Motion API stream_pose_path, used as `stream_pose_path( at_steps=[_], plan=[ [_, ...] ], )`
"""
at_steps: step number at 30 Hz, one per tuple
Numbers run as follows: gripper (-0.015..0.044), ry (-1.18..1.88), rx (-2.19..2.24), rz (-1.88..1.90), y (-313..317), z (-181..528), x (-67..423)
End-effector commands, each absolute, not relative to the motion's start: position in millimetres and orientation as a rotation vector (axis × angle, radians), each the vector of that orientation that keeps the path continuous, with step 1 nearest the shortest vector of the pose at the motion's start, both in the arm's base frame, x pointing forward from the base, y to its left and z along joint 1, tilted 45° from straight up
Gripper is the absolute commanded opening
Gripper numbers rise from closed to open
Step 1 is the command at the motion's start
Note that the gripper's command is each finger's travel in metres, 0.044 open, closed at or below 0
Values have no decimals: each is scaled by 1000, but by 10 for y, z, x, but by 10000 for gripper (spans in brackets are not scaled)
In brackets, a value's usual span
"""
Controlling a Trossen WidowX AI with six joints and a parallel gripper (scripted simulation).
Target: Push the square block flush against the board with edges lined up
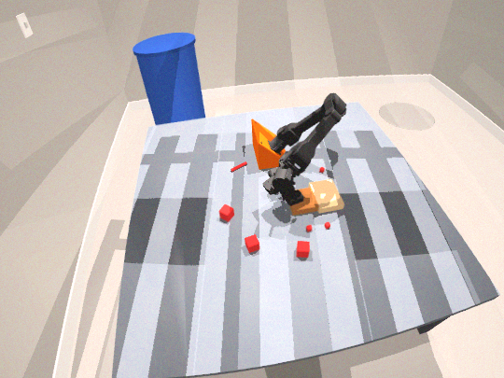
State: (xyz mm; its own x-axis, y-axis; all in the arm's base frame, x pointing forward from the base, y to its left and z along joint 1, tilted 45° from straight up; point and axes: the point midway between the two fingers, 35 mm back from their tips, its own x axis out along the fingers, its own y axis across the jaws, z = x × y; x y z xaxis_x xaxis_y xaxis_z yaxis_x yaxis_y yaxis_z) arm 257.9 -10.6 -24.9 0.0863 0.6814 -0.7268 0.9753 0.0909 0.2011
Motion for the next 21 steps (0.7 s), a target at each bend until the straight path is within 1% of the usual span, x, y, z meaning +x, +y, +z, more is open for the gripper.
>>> stream_pose_path(
  at_steps=[1, 21],
  plan=[
    [0, 1667, 1659, -520, -121, -277, 2591],
    [0, 1668, 1659, -517, -350, -498, 2663]
  ],
)
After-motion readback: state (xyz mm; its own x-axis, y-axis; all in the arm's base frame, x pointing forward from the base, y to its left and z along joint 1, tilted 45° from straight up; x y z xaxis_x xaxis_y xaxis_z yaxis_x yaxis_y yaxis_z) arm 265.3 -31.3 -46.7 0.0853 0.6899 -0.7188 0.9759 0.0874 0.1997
